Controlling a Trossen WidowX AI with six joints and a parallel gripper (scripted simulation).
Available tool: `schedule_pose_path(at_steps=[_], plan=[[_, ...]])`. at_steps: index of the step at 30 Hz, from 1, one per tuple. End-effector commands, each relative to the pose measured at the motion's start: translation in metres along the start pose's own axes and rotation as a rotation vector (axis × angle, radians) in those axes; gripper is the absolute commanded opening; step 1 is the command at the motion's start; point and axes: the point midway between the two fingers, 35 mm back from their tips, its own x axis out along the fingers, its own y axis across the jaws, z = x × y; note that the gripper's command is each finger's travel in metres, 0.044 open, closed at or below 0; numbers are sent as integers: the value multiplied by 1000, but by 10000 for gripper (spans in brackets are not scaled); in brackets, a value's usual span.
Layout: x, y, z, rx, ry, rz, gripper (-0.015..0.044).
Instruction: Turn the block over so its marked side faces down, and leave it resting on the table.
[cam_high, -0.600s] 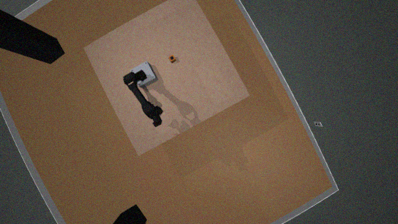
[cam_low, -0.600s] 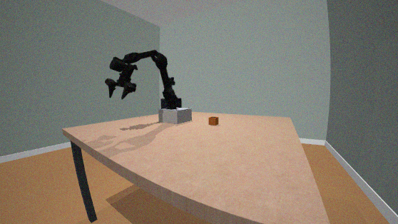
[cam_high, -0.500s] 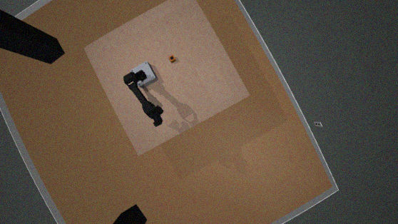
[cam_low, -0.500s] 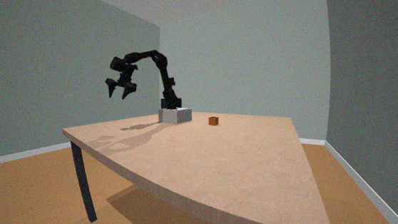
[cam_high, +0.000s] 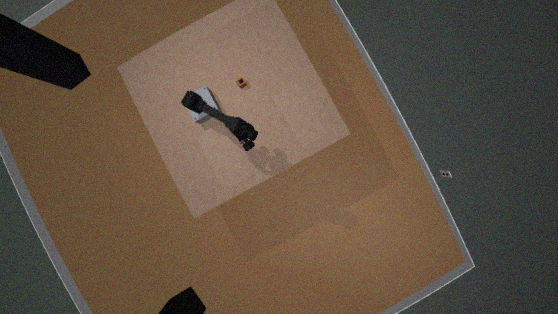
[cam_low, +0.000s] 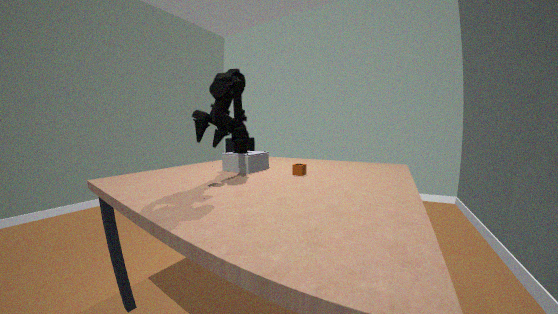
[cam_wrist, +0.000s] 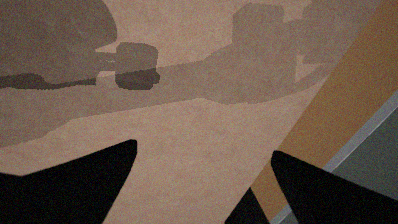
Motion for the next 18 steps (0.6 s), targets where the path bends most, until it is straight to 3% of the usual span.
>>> schedule_pose_path(at_steps=[1,10,18], plan=[[-14,20,40,19,-58,0,440],[-53,105,150,60,-229,44,440],[-95,228,211,118,-304,179,440]])
